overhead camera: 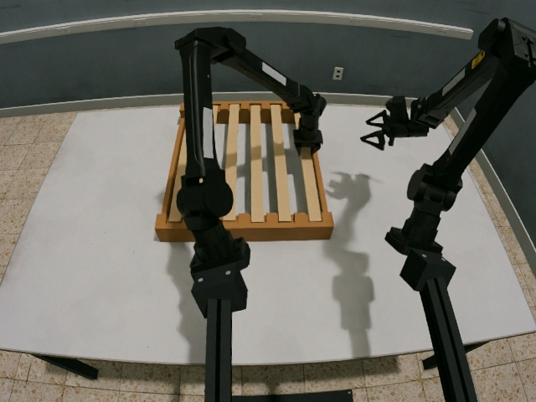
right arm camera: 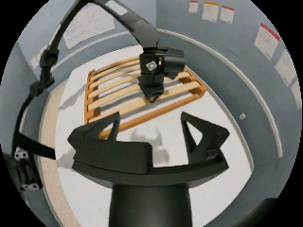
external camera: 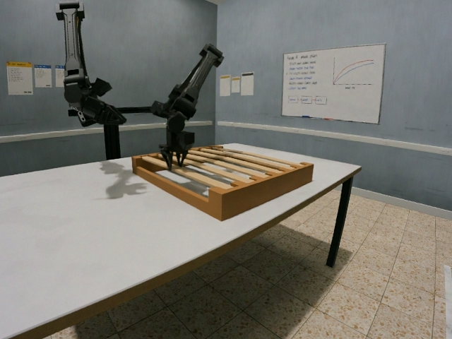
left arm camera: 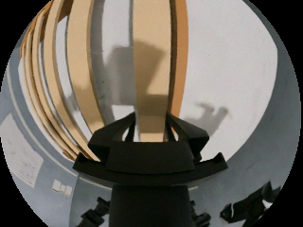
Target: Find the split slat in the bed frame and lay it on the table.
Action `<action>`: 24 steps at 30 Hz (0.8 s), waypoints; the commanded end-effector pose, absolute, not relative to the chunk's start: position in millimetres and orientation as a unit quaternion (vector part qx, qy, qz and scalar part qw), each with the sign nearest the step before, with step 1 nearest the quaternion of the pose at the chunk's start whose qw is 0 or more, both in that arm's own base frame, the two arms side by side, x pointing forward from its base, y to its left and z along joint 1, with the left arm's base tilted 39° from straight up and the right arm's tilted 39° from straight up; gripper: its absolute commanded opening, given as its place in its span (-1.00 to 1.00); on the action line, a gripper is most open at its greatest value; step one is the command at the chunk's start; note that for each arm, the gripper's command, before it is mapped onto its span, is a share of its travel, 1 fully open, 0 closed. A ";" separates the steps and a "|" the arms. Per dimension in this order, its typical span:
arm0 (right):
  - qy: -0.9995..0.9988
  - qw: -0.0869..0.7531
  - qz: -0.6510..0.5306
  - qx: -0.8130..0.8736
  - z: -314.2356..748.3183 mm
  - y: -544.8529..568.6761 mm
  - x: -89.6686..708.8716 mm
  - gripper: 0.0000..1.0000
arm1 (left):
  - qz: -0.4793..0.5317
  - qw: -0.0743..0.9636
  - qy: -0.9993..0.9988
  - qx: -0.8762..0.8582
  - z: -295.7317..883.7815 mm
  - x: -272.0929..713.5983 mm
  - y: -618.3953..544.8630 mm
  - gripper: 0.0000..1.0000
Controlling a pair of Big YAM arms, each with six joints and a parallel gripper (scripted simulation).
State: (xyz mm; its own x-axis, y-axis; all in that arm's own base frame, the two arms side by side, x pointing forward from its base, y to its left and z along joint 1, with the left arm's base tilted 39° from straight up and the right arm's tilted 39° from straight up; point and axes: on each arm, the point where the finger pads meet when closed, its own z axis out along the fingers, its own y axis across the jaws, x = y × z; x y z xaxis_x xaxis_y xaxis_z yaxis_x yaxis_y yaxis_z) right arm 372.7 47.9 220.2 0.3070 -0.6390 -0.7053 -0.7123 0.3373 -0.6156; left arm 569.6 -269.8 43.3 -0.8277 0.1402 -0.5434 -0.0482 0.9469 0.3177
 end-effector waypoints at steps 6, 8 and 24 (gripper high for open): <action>0.577 0.574 0.024 -0.581 229.4 48.9 376.1 1.00 | 0.151 0.310 0.938 0.027 59.5 579.7 -282.1 -0.35; 0.577 0.574 0.024 -0.581 229.4 48.9 376.1 1.00 | 0.151 0.310 0.938 0.027 59.5 579.7 -282.1 -0.35; 0.577 0.574 0.024 -0.581 229.4 48.9 376.1 1.00 | 0.148 0.314 0.938 0.025 115.0 535.2 -298.7 -0.34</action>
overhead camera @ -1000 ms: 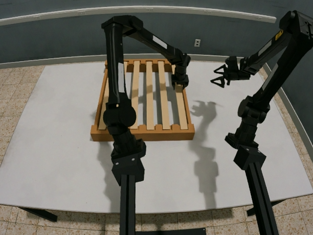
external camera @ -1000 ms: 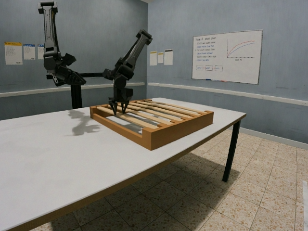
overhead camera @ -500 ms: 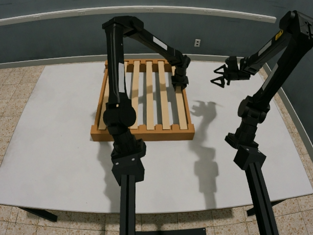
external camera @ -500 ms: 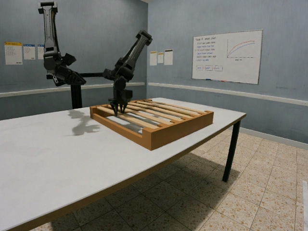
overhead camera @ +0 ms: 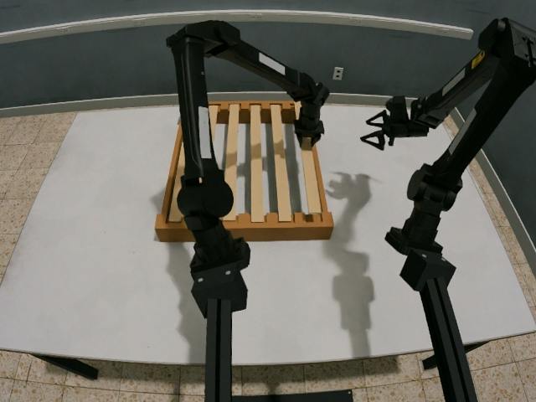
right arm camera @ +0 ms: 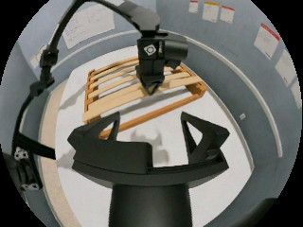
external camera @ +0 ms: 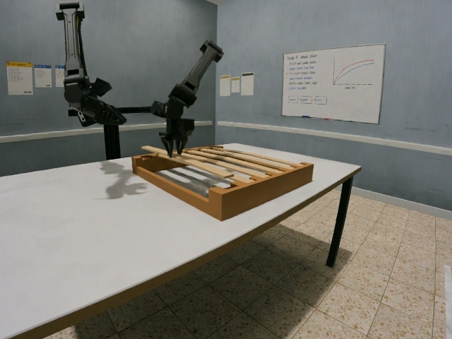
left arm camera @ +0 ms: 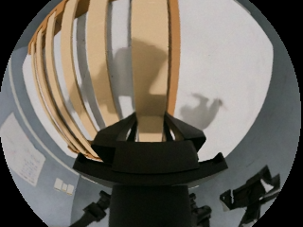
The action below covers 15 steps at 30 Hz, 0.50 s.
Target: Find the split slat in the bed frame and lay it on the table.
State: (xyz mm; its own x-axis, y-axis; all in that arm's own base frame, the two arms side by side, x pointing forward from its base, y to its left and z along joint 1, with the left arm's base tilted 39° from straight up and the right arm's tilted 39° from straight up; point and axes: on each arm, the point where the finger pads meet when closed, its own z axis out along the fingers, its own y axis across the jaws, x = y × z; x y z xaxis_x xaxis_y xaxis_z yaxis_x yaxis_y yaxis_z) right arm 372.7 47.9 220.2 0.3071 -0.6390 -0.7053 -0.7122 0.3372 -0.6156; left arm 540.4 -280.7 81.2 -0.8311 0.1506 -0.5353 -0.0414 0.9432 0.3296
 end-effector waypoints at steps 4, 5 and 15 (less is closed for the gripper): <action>0.577 0.574 0.024 -0.581 229.4 48.9 376.1 1.00 | 0.160 0.307 0.937 0.037 116.2 540.0 -266.1 -0.34; 0.577 0.574 0.024 -0.581 229.4 48.9 376.1 1.00 | 0.161 0.308 0.937 0.042 120.2 540.2 -257.0 -0.34; 0.571 0.573 0.050 -0.586 235.7 72.5 411.9 1.00 | 0.182 0.297 0.934 0.073 186.2 523.0 -64.0 -0.34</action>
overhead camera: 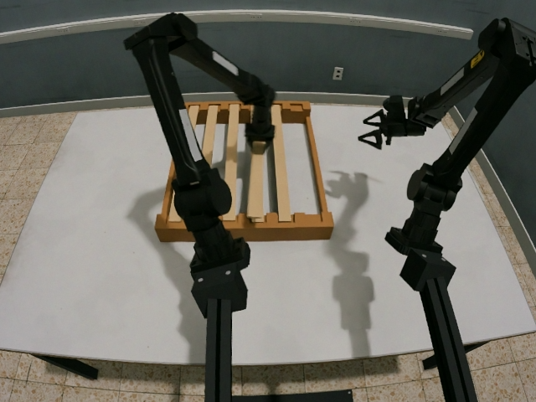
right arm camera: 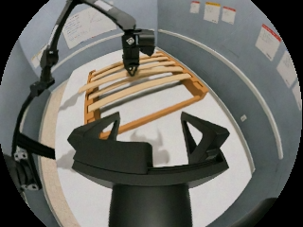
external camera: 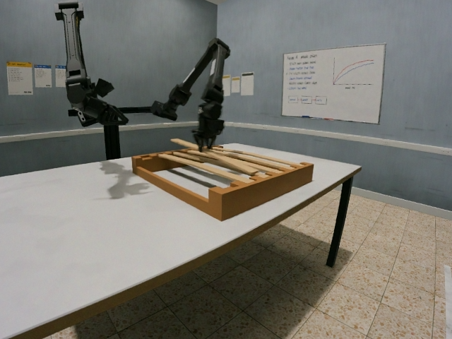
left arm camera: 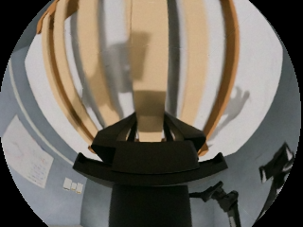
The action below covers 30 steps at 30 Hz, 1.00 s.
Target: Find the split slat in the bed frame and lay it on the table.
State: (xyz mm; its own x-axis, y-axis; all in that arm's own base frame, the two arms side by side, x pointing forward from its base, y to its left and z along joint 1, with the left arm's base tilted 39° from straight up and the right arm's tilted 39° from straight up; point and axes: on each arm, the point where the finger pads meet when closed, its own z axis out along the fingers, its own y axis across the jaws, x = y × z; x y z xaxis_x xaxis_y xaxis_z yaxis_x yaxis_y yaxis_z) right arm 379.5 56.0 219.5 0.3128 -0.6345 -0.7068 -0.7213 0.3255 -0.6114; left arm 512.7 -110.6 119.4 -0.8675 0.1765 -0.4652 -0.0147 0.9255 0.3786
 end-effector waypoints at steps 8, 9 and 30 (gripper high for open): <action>0.543 0.562 0.095 -0.617 220.4 172.0 502.4 1.00 | 0.184 0.308 0.931 0.061 255.7 514.6 75.7 -0.34; 0.538 0.560 0.100 -0.622 214.7 191.7 513.8 1.00 | 0.184 0.308 0.931 0.059 262.5 512.2 93.6 -0.34; 0.449 0.535 0.194 -0.688 55.5 524.2 529.8 1.00 | 0.180 0.299 0.937 0.021 269.4 532.6 264.2 -0.34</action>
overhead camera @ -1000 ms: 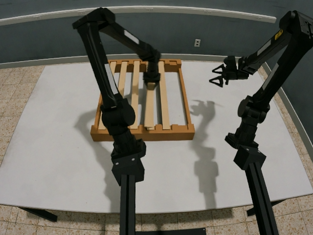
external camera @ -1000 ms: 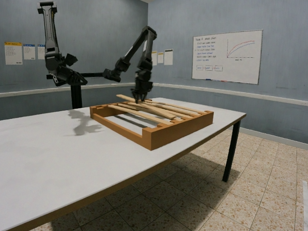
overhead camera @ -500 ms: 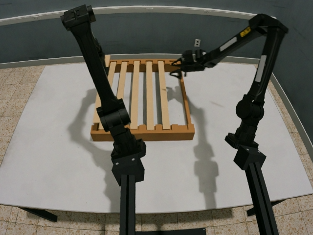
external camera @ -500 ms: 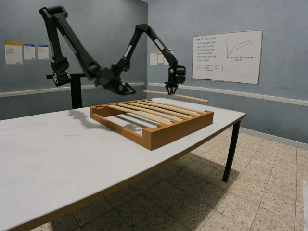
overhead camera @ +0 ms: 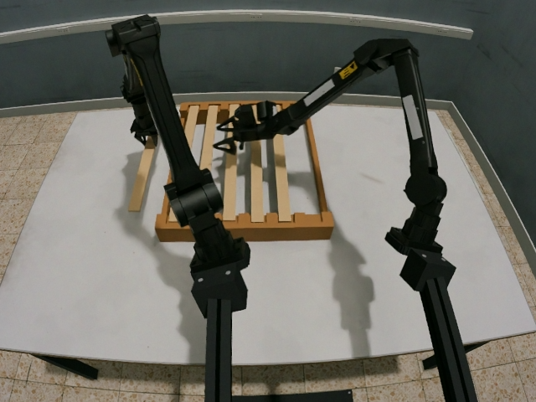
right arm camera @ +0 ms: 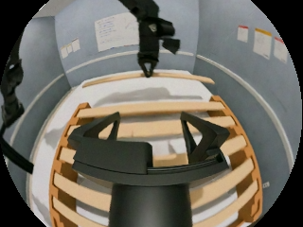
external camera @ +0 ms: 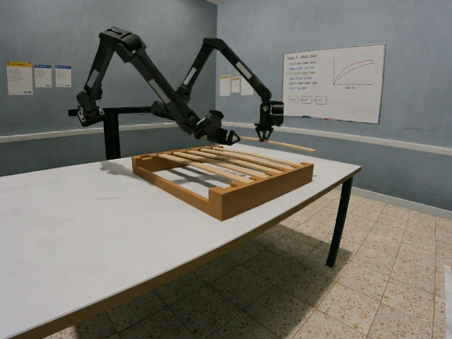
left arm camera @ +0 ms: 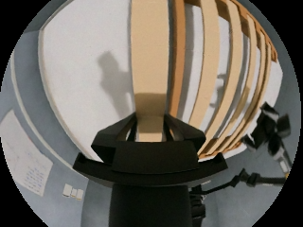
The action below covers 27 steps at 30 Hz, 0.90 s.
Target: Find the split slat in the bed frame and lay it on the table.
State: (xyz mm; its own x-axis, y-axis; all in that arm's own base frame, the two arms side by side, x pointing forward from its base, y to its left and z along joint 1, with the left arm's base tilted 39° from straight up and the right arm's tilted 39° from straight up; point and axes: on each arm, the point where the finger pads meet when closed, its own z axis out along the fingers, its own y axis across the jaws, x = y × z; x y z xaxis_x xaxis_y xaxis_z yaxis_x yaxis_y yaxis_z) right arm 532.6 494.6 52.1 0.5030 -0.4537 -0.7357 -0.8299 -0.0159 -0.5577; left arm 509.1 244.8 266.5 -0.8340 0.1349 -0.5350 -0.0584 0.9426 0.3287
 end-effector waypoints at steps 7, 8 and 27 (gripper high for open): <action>0.445 0.543 0.195 -0.684 59.5 529.9 534.5 1.00 | 0.177 0.300 0.937 0.029 229.7 563.3 271.3 -0.34; 0.443 0.545 0.195 -0.684 61.7 534.0 533.1 1.00 | 0.178 0.299 0.937 0.032 223.5 567.3 273.5 -0.34; 0.453 0.547 0.179 -0.681 52.6 544.3 536.8 1.00 | 0.179 0.302 0.936 0.029 213.5 576.7 279.1 -0.34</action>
